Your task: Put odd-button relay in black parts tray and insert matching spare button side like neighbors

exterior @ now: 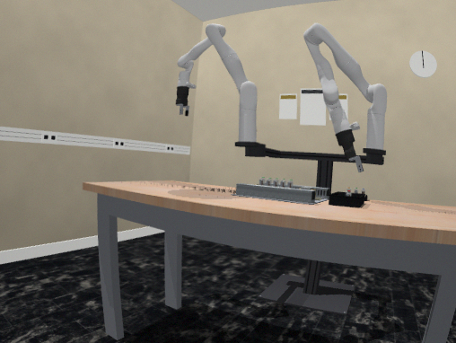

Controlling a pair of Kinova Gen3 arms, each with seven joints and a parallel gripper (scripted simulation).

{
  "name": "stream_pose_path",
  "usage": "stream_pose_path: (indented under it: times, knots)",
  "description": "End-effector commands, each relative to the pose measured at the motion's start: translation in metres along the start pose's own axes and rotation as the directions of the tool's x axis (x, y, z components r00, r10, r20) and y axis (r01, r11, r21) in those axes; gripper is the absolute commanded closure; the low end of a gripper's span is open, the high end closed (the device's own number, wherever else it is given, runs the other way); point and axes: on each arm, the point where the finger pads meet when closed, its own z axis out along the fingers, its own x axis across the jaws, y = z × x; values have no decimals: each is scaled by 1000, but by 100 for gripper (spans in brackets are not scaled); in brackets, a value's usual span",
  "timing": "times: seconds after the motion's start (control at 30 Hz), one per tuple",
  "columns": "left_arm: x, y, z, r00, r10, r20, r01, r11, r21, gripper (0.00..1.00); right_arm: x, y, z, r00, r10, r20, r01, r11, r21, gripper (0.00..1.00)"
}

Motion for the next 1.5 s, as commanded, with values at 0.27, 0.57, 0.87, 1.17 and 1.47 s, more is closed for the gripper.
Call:
stream_pose_path:
  times: [0.27,0.57,0.87,1.17,1.47]
  knots:
    - [0,3,-3,1000,0,-1,0,1000,0,0,0,0,-1,1000,0,0,0,1000,-2,0]
    - [0,5,-4,1000,-1,-1,1,1000,0,0,0,0,-1,1000,0,0,0,1000,-2,0]
    - [0,6,-5,1000,0,-1,0,1000,0,0,0,0,-1,1000,0,0,0,1000,-2,0]
    - [0,7,-6,1000,0,-1,0,1000,0,0,0,0,-1,1000,0,0,0,1000,-2,0]
    - [0,9,-7,1000,0,-1,0,1000,0,0,0,0,-1,1000,0,0,0,1000,-2,0]
